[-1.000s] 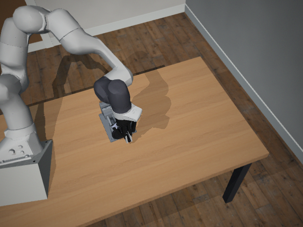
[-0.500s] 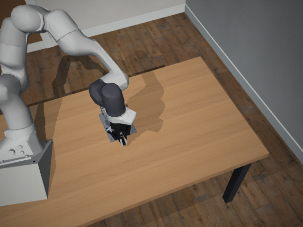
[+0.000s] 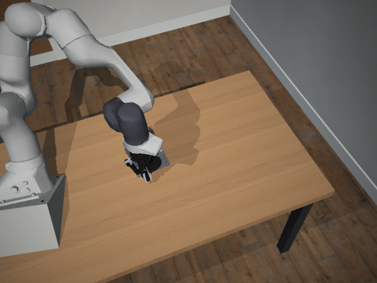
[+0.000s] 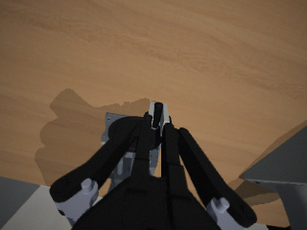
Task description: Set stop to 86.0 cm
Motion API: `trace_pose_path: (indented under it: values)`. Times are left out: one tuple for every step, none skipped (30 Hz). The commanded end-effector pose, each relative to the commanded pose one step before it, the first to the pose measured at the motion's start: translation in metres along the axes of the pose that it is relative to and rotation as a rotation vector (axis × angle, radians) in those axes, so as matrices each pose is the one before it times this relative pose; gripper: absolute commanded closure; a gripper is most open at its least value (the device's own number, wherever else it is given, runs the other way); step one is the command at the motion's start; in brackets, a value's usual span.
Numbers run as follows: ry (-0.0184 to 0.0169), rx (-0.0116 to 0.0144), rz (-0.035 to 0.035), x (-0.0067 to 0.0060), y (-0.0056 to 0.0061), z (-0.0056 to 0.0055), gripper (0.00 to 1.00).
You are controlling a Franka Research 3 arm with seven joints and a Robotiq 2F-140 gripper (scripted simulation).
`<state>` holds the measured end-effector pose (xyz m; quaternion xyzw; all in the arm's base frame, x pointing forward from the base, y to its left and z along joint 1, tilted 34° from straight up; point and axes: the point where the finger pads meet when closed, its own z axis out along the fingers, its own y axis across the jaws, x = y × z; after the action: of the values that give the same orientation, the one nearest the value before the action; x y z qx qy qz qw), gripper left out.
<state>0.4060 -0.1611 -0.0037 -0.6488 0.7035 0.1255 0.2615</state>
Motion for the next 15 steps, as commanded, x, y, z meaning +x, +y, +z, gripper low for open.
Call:
trace_pose_path:
  values:
    - [-0.00342, -0.00079, -0.00699, -0.00019, 0.00353, -0.0085, 0.96]
    - [0.0, 0.0, 0.0, 0.0, 0.0, 0.0, 0.96]
    - [0.0, -0.00001, 0.00001, 0.0, 0.00053, -0.00256, 0.96]
    - [0.0, 0.00001, -0.00001, 0.0, 0.00014, -0.00286, 0.96]
    - [0.0, -0.00001, 0.00002, 0.0, 0.00017, -0.00285, 0.96]
    - [-0.00002, 0.00002, -0.00002, 0.0, -0.0004, -0.0032, 0.96]
    - [0.00002, -0.00002, 0.00001, 0.0, -0.00043, -0.00325, 0.96]
    - [-0.00001, 0.00002, -0.00001, 0.0, -0.00117, -0.0038, 0.96]
    - [0.0, 0.0, 0.0, 0.0, -0.00149, -0.00367, 0.96]
    - [0.00002, -0.00002, 0.00001, 0.0, -0.00179, -0.00356, 0.96]
    - [-0.00002, 0.00002, -0.00001, 0.0, -0.00187, -0.0025, 0.96]
    - [0.00002, -0.00002, 0.00001, 0.0, -0.00184, -0.00247, 0.96]
    - [-0.00002, 0.00002, -0.00001, 0.0, -0.0019, -0.00178, 0.96]
    - [0.00001, -0.00001, 0.0, 0.0, -0.00188, -0.00177, 0.96]
    - [0.0, 0.0, 0.0, 0.0, -0.00191, -0.00147, 0.96]
